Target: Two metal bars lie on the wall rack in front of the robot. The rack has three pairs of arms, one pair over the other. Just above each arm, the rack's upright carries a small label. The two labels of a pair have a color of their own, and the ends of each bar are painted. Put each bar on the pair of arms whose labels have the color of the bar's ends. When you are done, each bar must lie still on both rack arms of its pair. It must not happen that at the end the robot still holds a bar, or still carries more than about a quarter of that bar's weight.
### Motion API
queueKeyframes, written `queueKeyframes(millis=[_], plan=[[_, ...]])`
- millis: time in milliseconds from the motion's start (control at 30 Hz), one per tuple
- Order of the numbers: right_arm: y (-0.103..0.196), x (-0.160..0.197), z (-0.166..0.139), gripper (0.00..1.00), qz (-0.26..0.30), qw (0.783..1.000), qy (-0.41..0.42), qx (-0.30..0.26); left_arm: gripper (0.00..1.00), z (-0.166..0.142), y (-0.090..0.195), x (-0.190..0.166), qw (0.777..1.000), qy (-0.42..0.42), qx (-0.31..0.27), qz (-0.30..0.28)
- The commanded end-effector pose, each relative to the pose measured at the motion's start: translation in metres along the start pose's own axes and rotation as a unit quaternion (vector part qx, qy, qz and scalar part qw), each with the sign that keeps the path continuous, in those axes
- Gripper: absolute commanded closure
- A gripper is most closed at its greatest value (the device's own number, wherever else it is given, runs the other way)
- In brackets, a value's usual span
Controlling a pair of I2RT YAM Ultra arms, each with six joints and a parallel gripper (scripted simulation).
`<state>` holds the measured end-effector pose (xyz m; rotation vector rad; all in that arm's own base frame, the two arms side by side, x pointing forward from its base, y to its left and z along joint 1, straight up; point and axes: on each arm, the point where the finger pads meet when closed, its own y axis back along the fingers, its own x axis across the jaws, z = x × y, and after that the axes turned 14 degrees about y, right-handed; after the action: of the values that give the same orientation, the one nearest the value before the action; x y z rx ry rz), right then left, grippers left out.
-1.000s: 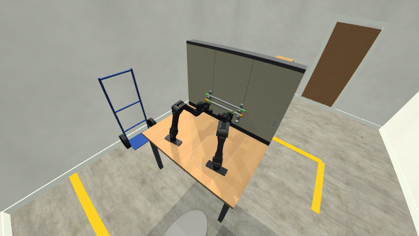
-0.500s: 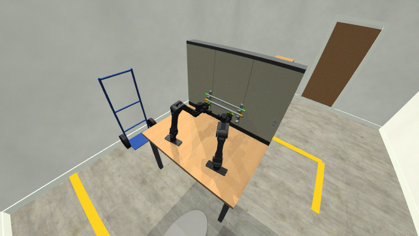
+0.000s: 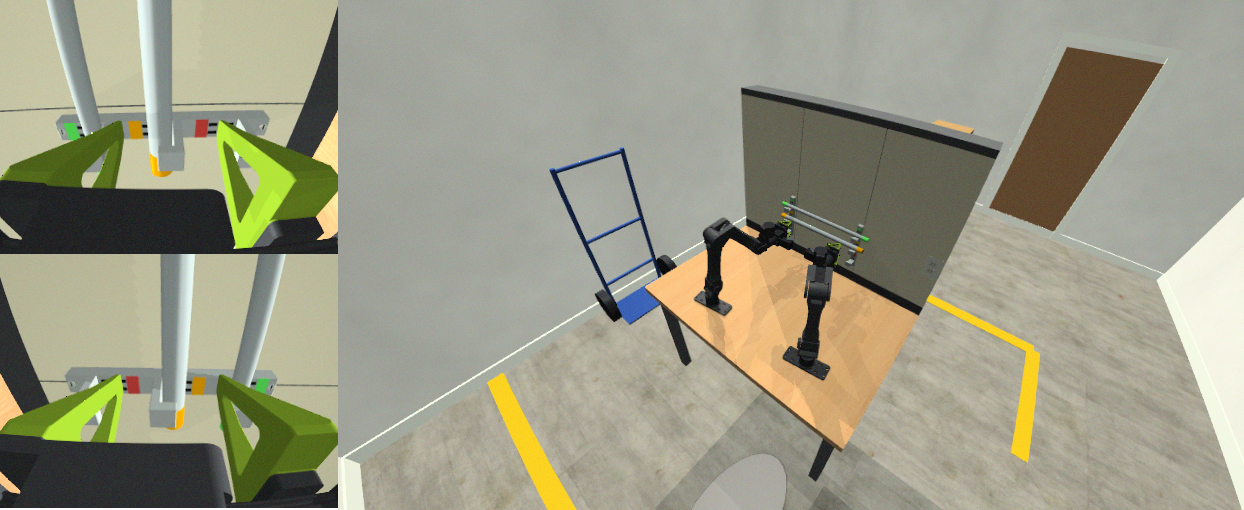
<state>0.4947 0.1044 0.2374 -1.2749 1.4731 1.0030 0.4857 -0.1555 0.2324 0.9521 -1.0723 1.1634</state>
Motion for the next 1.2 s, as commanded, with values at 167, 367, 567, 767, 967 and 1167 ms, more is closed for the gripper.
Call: queueKeyframes(millis=[167, 367, 567, 767, 967, 1167], plan=[[0.017, -0.006, -0.002, 0.30, -0.006, 1.000, -0.004, 0.002, 0.31, 0.005, 0.015, 0.011, 1.000, 0.005, -0.004, 0.015], [0.018, -0.006, -0.002, 0.28, -0.006, 1.000, -0.004, 0.002, 0.29, 0.005, 0.016, 0.011, 1.000, 0.005, -0.004, 0.015], [0.019, -0.006, -0.002, 0.25, -0.006, 1.000, -0.004, 0.002, 0.26, 0.005, 0.017, 0.011, 1.000, 0.005, -0.004, 0.015], [0.020, -0.006, -0.002, 0.22, -0.006, 1.000, -0.004, 0.002, 0.23, 0.005, 0.018, 0.010, 1.000, 0.005, -0.004, 0.015], [0.021, -0.006, -0.002, 0.20, -0.006, 1.000, -0.004, 0.002, 0.21, 0.005, 0.019, 0.010, 1.000, 0.005, -0.004, 0.015], [0.022, -0.006, -0.002, 0.17, -0.006, 1.000, -0.004, 0.002, 0.18, 0.005, 0.020, 0.010, 1.000, 0.005, -0.004, 0.015]])
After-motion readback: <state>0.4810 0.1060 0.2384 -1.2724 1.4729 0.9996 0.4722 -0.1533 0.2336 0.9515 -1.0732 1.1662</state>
